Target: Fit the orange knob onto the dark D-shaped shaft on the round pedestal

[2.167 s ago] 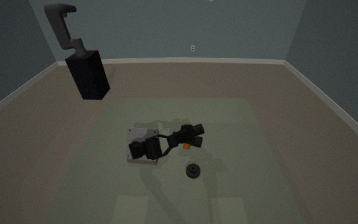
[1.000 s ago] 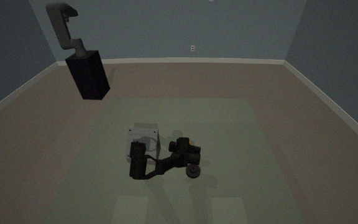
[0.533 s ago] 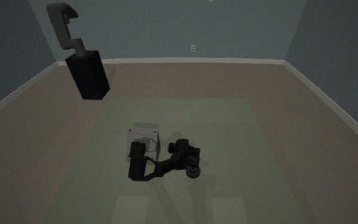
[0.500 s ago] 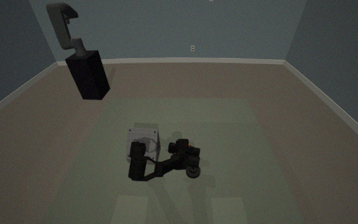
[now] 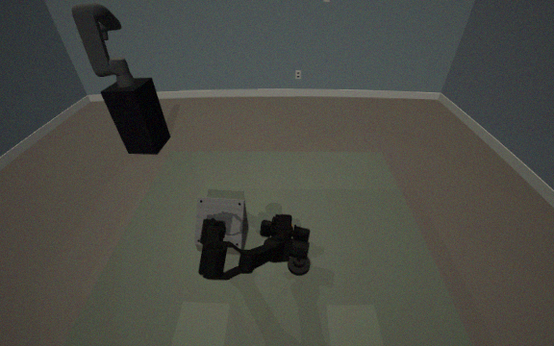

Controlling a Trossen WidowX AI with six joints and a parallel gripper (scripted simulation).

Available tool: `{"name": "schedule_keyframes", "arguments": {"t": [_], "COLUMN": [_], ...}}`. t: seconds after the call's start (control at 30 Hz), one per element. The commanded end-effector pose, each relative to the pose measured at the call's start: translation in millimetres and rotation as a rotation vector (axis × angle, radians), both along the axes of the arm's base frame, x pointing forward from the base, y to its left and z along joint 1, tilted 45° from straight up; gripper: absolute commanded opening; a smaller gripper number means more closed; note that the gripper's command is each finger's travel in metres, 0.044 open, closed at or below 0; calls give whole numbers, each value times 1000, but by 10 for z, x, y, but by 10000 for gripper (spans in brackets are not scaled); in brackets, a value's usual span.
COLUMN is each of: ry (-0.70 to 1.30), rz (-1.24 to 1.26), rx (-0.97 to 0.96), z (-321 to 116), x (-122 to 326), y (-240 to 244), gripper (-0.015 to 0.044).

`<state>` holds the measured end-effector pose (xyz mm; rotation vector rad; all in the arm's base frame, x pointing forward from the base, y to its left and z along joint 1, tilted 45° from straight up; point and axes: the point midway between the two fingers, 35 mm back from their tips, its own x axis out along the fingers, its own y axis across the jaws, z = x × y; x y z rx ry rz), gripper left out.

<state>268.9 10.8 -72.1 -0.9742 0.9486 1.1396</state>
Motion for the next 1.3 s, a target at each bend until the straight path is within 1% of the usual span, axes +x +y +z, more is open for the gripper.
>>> {"name": "schedule_keyframes", "arguments": {"t": [0.0, 0.23, 0.47, 0.7, 0.9, 1.07, 1.13, 1.27], "ry": [-1, -1, -1, -1, -2, 9, 91, 247], "rz": [1, 1, 1, 1, 0, -5, -40, -118], "rx": [0, 0, 0, 0, 3, -7, -100, -443], "z": [-1, -1, -1, 18, 553, 563, 502, 437], "x": [3, 3, 3, 8, 17, 10, -16, -79], "y": [1, 1, 1, 19, 554, 575, 592, 621], "gripper": [260, 260, 440, 440, 440, 440, 440, 440]}}
